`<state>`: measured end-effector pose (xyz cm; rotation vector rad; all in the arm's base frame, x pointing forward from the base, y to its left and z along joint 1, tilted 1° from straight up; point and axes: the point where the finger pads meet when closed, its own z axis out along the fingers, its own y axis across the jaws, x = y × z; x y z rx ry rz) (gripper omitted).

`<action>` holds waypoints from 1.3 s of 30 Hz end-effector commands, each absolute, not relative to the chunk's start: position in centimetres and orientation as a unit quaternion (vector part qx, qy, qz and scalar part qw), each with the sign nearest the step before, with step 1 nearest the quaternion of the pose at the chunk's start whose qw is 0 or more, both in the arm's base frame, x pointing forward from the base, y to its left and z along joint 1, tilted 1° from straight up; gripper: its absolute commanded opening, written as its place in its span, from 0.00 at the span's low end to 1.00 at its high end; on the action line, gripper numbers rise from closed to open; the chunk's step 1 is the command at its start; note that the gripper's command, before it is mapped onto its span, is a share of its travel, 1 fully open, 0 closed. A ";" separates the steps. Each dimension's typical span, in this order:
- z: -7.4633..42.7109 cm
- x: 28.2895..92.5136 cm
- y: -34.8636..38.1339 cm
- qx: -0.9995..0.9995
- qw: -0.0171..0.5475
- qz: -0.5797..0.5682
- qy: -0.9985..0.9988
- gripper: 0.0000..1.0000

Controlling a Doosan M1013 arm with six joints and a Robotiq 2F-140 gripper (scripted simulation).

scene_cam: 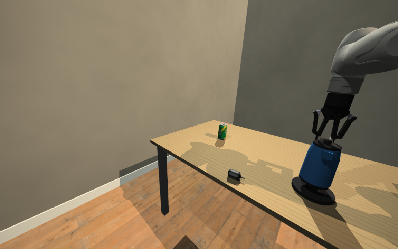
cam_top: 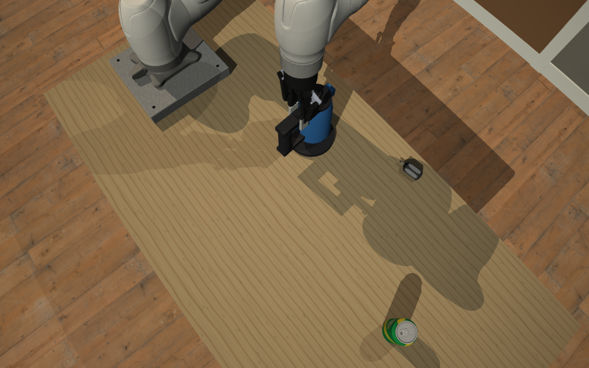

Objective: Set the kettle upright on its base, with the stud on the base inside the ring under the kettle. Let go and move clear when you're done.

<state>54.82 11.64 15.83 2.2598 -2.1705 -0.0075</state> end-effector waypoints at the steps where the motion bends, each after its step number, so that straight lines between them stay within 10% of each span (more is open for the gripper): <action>1: 15.6 54.4 12.0 0.718 0.003 -0.005 -0.696 0.10; 39: 15.3 54.0 12.1 0.718 0.002 -0.005 -0.696 0.10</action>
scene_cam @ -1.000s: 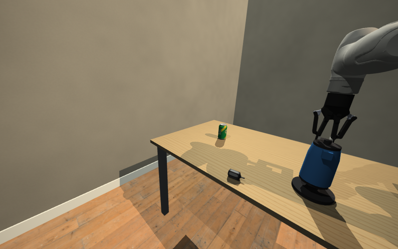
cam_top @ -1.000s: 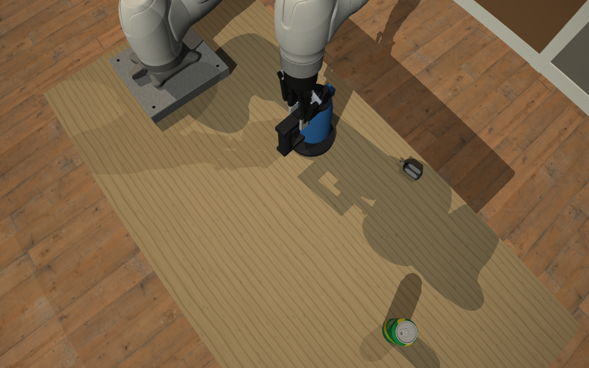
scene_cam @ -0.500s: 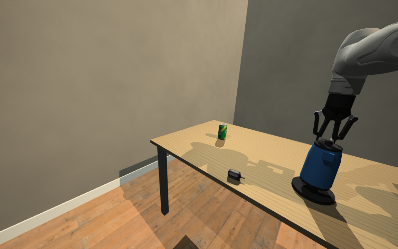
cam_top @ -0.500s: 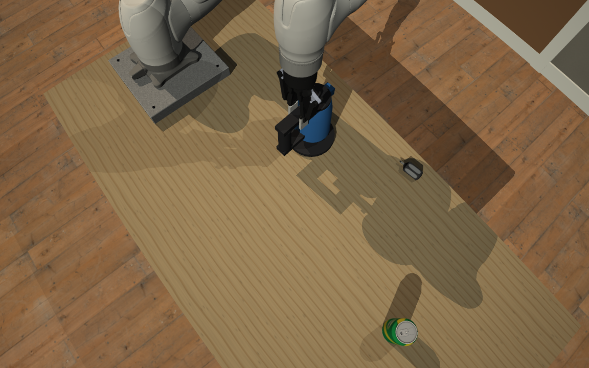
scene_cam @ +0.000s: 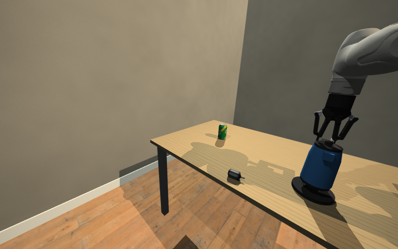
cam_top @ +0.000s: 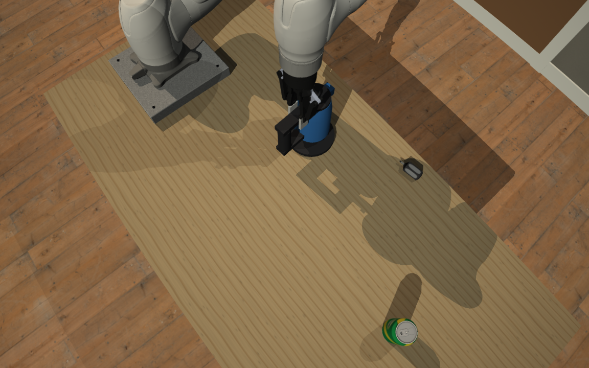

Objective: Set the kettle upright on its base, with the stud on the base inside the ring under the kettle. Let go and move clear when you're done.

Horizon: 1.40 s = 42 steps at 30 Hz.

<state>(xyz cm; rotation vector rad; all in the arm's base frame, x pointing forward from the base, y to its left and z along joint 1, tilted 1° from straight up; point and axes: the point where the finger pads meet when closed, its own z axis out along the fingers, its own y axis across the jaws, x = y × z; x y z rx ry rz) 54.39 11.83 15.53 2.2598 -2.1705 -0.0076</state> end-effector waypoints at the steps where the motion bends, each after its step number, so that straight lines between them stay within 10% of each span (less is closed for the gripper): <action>1: 15.3 54.0 12.1 0.718 0.002 -0.005 -0.696 0.10; 42: 13.1 54.0 12.1 0.718 0.003 -0.005 -0.696 0.10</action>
